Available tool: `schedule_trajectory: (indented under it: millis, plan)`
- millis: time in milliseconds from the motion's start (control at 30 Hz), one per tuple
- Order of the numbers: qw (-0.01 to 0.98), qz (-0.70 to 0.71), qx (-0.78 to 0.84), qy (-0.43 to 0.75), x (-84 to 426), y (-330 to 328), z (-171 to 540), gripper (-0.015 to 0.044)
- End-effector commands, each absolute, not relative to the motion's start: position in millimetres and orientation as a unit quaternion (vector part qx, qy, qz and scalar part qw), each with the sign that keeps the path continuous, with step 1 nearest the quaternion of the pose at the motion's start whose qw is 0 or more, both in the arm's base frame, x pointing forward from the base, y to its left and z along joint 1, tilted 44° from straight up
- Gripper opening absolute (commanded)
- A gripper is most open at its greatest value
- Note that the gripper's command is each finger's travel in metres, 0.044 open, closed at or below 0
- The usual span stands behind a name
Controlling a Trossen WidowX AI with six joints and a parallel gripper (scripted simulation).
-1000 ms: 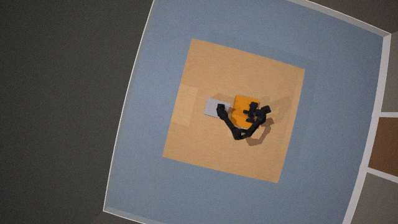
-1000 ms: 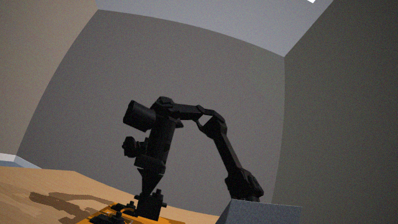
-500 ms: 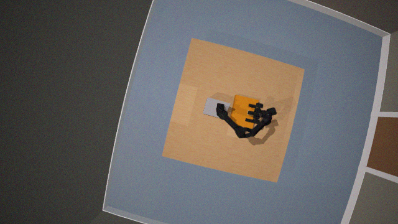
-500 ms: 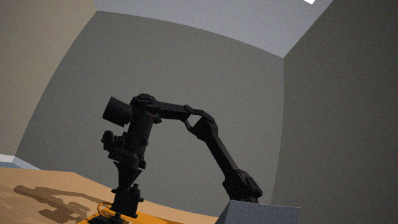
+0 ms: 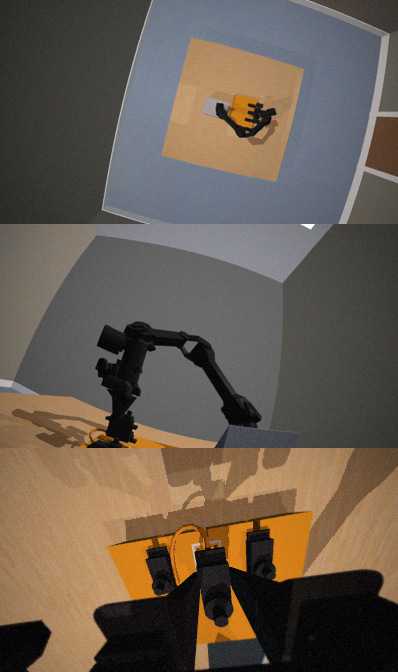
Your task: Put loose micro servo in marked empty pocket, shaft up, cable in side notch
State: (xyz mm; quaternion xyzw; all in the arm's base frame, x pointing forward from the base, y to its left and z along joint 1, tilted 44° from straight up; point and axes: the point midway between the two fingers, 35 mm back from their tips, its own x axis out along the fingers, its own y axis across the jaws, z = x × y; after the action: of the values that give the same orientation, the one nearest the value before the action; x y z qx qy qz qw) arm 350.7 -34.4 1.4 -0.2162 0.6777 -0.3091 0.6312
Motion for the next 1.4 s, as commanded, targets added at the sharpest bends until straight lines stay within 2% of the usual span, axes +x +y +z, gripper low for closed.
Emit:
schedule_trajectory:
  millis: [0,1367]
  plan:
    - [0.631,-0.307,-0.220,0.678,350.4,-37.7,-2.9,0.0000]
    - [0.631,-0.308,-0.220,0.677,347.1,-58.8,-24.6,0.0000]
